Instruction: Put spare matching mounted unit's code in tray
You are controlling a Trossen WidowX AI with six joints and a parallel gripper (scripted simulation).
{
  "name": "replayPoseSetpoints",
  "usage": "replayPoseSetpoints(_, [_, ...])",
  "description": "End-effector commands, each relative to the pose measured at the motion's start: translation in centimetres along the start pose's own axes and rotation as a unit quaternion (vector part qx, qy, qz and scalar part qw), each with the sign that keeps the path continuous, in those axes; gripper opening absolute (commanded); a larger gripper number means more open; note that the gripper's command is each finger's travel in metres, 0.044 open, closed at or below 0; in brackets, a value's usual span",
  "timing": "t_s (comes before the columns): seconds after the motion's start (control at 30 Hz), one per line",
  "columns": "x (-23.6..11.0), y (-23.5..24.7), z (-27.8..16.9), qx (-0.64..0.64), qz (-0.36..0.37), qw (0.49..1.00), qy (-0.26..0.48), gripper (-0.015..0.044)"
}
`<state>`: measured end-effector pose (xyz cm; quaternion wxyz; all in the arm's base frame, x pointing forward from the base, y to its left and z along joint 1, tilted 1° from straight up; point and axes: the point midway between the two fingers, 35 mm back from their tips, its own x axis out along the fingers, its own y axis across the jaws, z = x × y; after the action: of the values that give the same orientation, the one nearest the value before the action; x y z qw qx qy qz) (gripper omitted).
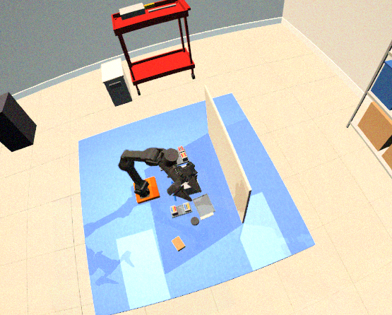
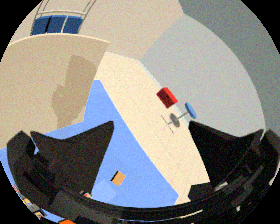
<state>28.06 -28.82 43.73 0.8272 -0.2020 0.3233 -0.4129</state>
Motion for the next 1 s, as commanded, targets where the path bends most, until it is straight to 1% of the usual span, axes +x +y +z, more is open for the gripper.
replayPoseSetpoints(0.0, [0.5, 3.8, 0.3, 0.002, 0.059, 0.998, 0.01, 0.044])
replayPoseSetpoints(0.13, [0.8, 10.7, 0.0, -0.011, 0.159, 0.986, 0.046, 0.044])
replayPoseSetpoints(0.3, [-0.5, 18.9, -1.1, -0.033, 0.269, 0.957, 0.106, 0.044])
replayPoseSetpoints(0.47, [-3.6, 26.6, -3.3, -0.064, 0.364, 0.91, 0.187, 0.044])
replayPoseSetpoints(0.63, [-7.9, 32.7, -6.2, -0.102, 0.427, 0.854, 0.28, 0.044])
replayPoseSetpoints(0.73, [-10.1, 34.9, -7.6, -0.122, 0.445, 0.825, 0.326, 0.044])
replayPoseSetpoints(0.97, [-10.3, 35.0, -7.7, -0.123, 0.446, 0.823, 0.329, 0.044])
